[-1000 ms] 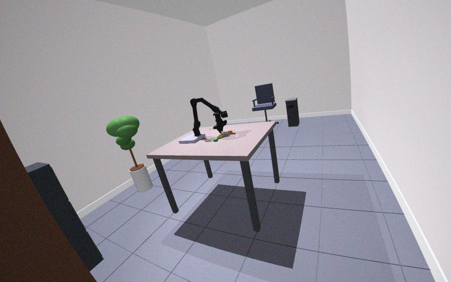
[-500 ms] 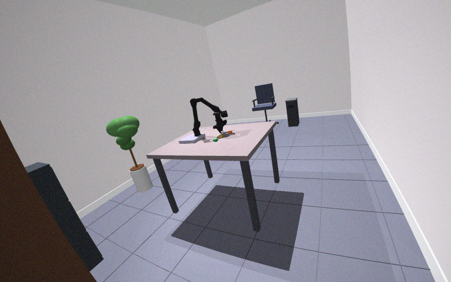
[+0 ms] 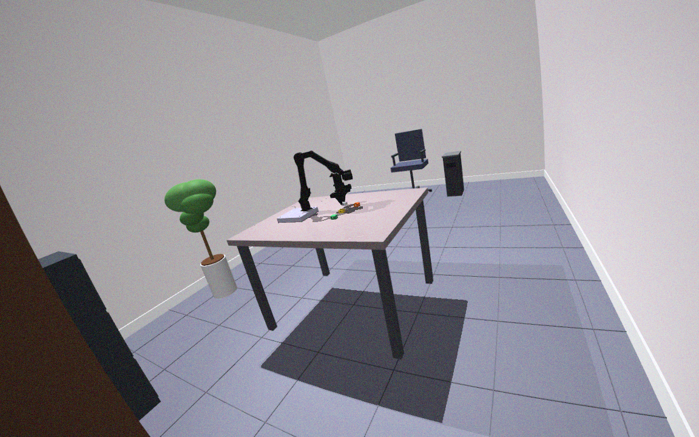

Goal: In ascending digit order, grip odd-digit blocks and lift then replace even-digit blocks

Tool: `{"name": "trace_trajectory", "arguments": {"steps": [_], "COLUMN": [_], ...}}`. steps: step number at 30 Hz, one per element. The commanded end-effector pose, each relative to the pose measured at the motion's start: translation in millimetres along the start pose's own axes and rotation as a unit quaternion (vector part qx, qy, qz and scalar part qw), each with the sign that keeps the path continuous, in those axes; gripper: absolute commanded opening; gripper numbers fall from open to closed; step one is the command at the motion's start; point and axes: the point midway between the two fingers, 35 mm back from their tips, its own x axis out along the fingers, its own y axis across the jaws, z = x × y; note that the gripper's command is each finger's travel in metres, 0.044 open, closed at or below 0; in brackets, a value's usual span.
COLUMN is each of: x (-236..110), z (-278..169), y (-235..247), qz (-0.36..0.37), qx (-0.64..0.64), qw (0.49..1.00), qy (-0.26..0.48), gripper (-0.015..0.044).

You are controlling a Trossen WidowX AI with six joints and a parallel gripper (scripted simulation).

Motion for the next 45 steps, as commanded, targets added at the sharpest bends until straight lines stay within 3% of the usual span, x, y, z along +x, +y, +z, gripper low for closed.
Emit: {"name": "trace_trajectory", "arguments": {"steps": [1, 22, 33, 36, 39, 43, 45], "x": [-1, 14, 14, 11, -19, -22, -30], "z": [0, 0, 0, 0, 0, 0, 1], "y": [0, 0, 0, 0, 0, 0, 1], "qz": [0.000, 0.000, 0.000, 0.000, 0.000, 0.000, 0.000], "qx": [0.001, 0.001, 0.001, 0.001, 0.001, 0.001, 0.001], "qw": [1.000, 1.000, 1.000, 1.000, 1.000, 1.000, 1.000], "qy": [0.000, 0.000, 0.000, 0.000, 0.000, 0.000, 0.000], "gripper": [0.0120, 0.0120, 0.0400, 0.0400, 0.0400, 0.0400, 0.0348]}}
